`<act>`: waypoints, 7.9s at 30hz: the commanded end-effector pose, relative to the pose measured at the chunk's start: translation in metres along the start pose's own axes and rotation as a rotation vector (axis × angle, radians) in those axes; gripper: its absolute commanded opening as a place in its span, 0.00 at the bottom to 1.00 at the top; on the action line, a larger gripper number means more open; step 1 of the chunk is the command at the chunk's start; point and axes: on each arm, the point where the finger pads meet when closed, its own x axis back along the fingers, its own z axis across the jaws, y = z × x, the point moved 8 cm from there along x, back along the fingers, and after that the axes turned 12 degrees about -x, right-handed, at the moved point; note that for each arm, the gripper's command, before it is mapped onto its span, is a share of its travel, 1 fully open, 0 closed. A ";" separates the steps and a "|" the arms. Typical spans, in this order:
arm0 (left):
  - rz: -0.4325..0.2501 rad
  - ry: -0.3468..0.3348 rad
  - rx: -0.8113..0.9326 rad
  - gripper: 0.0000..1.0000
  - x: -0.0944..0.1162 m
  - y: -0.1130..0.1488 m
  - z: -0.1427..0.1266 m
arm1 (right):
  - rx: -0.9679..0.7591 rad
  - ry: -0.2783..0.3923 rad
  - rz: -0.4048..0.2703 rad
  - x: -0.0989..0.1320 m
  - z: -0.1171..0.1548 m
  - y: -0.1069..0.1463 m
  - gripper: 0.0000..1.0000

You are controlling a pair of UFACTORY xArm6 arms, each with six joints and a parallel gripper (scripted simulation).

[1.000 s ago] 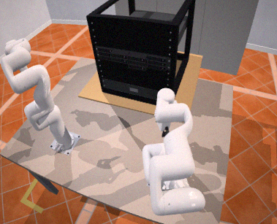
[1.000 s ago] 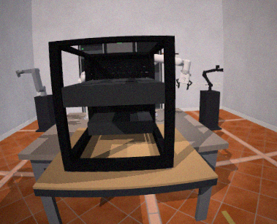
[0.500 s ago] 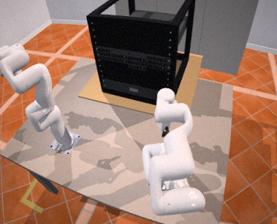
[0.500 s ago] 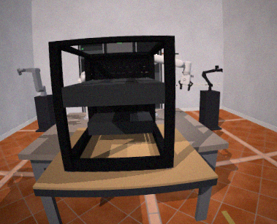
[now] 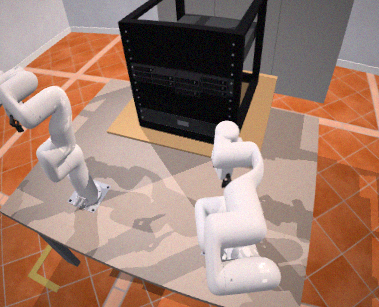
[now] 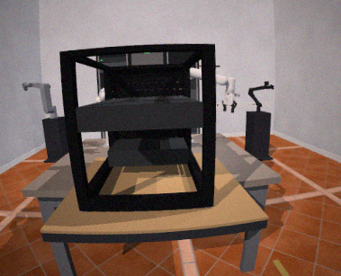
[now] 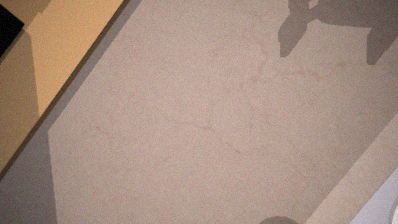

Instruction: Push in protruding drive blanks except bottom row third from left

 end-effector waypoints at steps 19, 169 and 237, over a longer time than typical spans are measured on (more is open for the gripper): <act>0.047 0.023 -0.292 1.00 -0.013 -0.034 -0.049 | 0.000 -0.003 0.000 0.001 -0.001 0.000 1.00; 0.078 0.020 -0.472 1.00 -0.023 -0.051 -0.082 | -0.380 -0.497 0.740 0.049 -0.094 0.064 1.00; 0.078 0.020 -0.472 1.00 -0.023 -0.051 -0.082 | -0.484 -1.459 0.228 0.100 -0.121 0.272 1.00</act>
